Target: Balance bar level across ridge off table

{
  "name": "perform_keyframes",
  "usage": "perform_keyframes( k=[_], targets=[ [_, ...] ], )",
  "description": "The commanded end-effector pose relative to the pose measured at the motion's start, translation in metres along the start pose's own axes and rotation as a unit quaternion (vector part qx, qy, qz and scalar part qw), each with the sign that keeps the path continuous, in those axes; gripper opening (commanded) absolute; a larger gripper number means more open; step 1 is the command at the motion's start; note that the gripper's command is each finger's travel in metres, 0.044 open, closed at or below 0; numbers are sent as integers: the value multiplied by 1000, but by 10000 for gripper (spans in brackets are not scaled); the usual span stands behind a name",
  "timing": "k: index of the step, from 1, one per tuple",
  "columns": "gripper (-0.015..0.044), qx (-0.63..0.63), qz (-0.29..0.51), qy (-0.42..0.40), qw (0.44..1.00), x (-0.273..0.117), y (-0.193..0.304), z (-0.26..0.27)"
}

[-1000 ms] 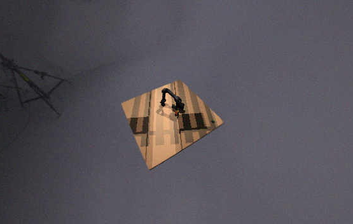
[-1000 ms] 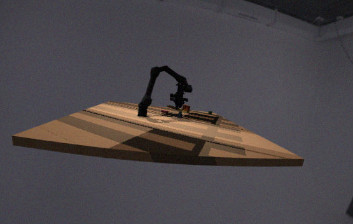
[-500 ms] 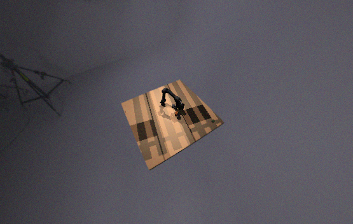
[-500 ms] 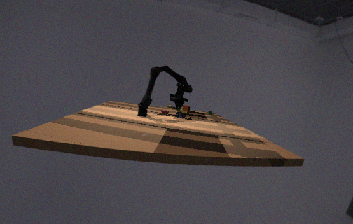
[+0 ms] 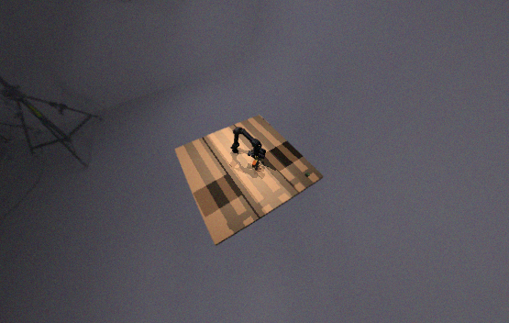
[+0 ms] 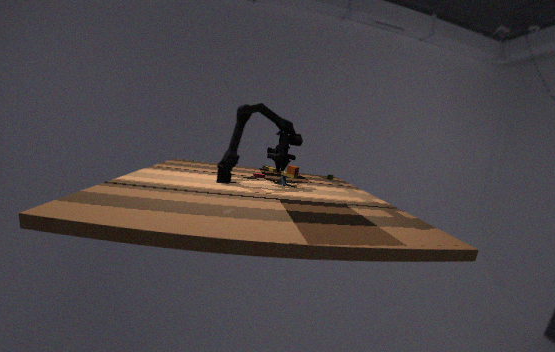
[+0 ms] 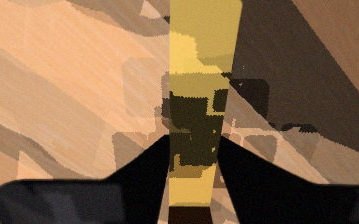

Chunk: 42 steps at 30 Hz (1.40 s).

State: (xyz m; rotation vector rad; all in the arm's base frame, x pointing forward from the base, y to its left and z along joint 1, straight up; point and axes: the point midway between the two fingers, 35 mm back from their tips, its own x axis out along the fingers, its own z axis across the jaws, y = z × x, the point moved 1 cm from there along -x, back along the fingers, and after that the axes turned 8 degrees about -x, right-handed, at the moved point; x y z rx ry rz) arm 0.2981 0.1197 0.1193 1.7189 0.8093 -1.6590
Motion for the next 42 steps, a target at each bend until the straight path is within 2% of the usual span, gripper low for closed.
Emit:
perform_keyframes(
  k=[1,42],
  targets=[
    [0,-2,2,0,1000,1,1,0],
    [0,-2,2,0,1000,4,1,0]
  ],
)
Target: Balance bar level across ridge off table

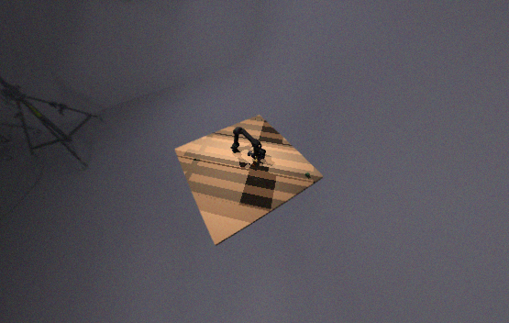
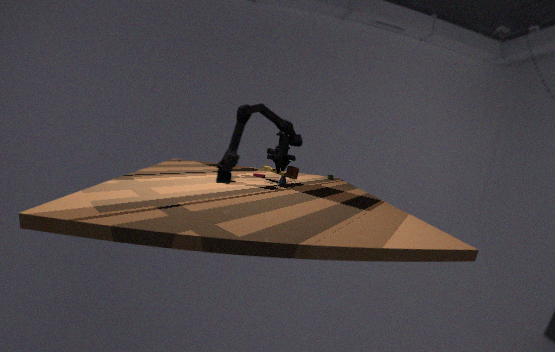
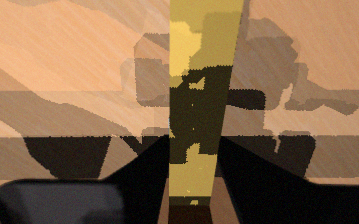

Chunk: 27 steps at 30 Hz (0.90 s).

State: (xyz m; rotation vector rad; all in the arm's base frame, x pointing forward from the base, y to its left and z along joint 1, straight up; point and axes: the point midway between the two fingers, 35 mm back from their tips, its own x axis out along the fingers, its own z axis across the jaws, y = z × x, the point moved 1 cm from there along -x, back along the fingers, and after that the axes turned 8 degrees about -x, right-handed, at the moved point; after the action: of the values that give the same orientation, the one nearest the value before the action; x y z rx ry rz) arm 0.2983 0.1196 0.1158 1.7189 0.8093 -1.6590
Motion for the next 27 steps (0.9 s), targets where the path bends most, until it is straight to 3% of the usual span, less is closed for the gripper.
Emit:
perform_keyframes(
  k=[1,27],
  targets=[
    [0,-2,2,0,1000,1,1,0],
    [0,-2,2,0,1000,3,1,0]
  ],
)
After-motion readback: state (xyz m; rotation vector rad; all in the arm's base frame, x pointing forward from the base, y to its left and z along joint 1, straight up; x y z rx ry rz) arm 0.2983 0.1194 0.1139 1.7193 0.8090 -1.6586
